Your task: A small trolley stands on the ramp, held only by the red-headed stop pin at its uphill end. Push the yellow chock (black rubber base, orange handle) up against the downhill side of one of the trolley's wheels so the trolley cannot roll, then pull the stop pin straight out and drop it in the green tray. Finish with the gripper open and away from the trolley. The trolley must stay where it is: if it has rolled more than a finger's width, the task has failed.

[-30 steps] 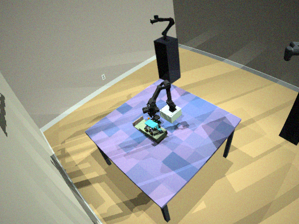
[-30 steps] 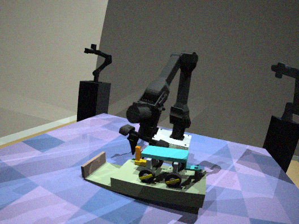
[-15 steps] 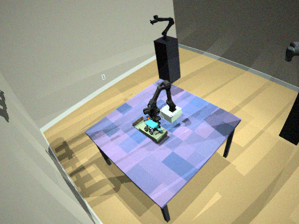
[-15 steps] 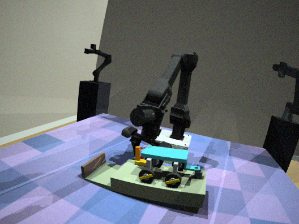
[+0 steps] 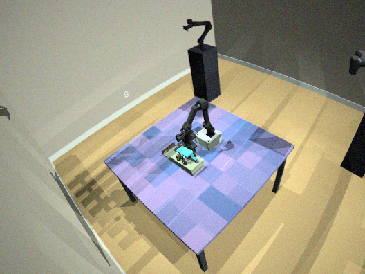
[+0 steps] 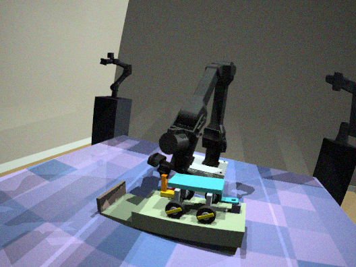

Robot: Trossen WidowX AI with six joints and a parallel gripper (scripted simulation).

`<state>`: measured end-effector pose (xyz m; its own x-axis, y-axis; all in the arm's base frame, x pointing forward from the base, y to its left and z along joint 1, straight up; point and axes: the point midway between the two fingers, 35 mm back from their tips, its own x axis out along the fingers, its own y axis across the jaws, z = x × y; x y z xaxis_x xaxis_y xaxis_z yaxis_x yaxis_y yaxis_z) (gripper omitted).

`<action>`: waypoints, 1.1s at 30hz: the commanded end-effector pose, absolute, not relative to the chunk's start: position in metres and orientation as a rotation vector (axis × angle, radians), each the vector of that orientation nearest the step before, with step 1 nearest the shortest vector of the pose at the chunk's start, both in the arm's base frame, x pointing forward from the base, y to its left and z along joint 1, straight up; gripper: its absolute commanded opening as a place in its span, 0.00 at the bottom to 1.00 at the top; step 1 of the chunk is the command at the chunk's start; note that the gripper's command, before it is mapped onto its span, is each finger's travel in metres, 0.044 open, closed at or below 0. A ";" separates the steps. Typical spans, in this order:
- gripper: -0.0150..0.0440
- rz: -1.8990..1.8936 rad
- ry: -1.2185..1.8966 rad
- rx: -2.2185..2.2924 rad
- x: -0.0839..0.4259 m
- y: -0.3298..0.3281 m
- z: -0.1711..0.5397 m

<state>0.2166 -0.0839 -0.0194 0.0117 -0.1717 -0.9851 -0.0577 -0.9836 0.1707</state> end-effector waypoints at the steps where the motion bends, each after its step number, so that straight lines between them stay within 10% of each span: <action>1: 0.58 -2.140 -0.258 2.171 0.216 -0.082 -0.021; 25: 0.58 -2.141 -0.256 2.171 0.216 -0.069 -0.034; 33: 0.83 -2.137 -0.247 2.178 0.218 -0.070 -0.031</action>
<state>0.2175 -0.0696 -0.0317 0.0140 -0.1710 -0.9852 -0.0589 -0.9837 0.1699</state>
